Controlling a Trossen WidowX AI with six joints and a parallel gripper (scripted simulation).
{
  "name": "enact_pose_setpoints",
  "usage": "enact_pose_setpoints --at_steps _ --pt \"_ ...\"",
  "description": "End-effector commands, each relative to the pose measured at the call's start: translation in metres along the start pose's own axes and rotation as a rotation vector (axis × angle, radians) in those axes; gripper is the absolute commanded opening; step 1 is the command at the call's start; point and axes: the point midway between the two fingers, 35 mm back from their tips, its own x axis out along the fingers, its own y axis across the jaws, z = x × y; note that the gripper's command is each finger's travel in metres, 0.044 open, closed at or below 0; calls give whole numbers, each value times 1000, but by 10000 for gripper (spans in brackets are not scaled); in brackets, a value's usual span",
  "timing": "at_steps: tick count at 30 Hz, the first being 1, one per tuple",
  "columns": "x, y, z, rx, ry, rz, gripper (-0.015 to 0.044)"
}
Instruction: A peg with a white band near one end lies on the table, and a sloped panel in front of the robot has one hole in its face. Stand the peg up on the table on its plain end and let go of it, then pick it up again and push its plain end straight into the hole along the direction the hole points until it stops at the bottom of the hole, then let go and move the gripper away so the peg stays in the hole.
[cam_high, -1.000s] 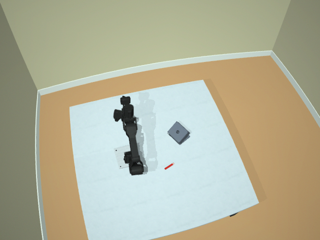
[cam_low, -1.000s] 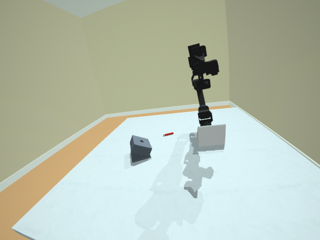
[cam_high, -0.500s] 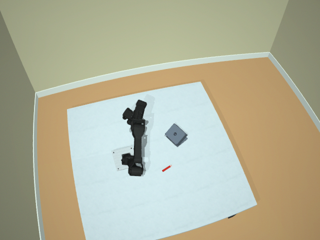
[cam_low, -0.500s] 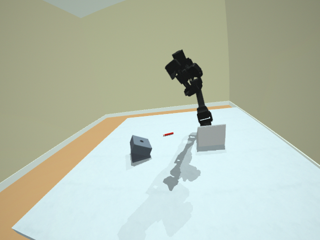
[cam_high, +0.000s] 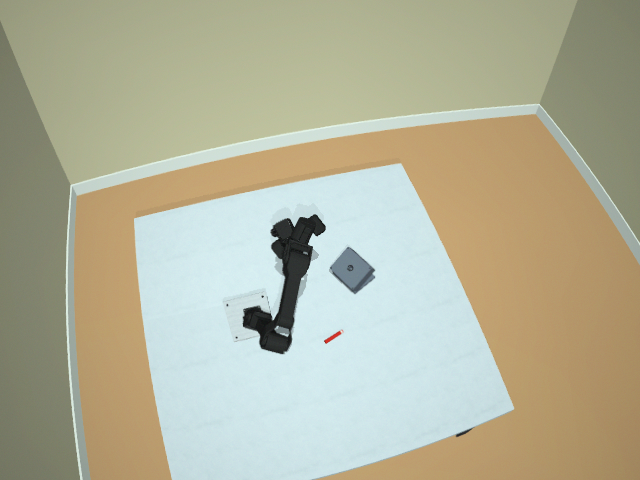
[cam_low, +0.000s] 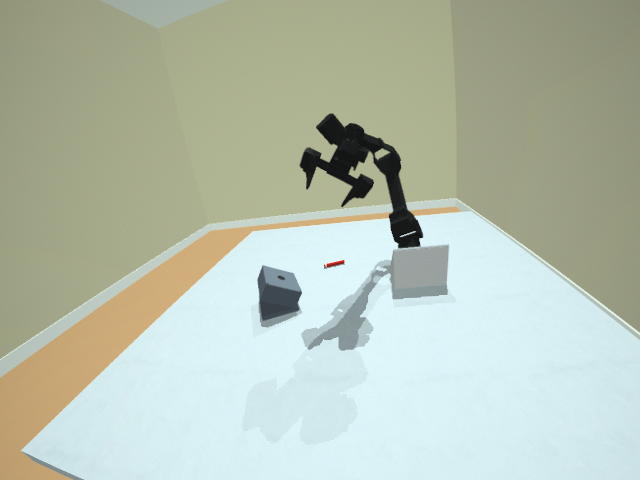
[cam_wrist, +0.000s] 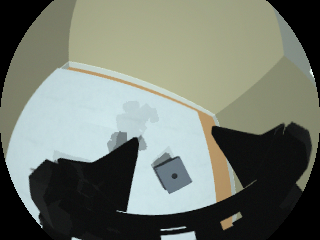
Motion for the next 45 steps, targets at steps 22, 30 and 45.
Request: enact_pose_setpoints --at_steps 22,30,45 --pt "6 -3 -168 701 476 20 440" --pt "-3 9 -220 913 644 8 440" --pt "-32 48 -309 1281 980 -44 440"
